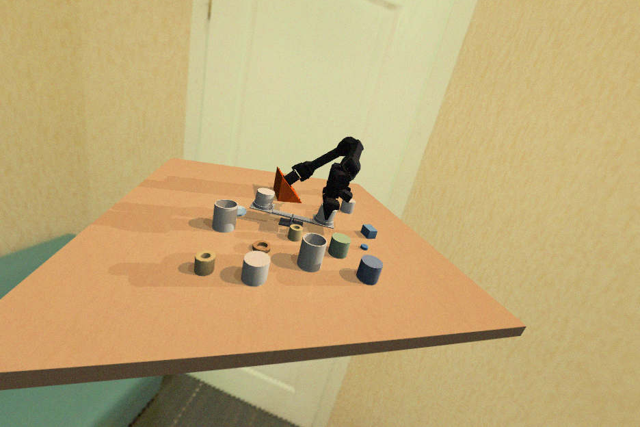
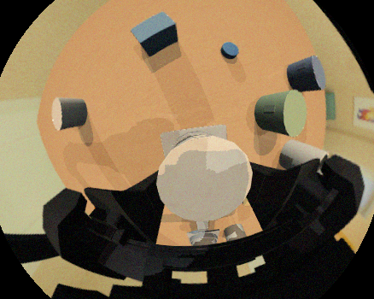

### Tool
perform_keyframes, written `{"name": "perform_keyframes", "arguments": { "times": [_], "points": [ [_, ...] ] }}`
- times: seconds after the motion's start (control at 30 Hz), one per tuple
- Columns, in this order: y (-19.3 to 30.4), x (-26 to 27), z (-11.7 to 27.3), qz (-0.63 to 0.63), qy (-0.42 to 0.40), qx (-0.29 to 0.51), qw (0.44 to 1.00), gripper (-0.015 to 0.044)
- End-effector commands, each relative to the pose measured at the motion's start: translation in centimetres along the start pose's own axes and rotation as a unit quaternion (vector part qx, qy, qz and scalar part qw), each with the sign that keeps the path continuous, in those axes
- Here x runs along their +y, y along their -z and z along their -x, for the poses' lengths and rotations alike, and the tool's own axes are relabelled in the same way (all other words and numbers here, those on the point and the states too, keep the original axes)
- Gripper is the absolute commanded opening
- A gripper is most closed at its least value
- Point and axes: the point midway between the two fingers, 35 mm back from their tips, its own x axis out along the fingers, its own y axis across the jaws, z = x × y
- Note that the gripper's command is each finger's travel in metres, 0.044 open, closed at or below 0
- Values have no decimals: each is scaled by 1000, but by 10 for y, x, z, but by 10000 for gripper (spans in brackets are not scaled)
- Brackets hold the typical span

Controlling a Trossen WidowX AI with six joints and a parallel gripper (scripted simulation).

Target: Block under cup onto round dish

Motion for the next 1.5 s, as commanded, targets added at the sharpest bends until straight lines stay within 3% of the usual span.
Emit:
{"name": "perform_keyframes", "arguments": {
  "times": [0.0, 1.47],
  "points": [
    [0, -3, 8, 4, 5, 2, 1000, 0],
    [0, -5, 65, 3, 12, 4, 1000, 0]
  ]
}}
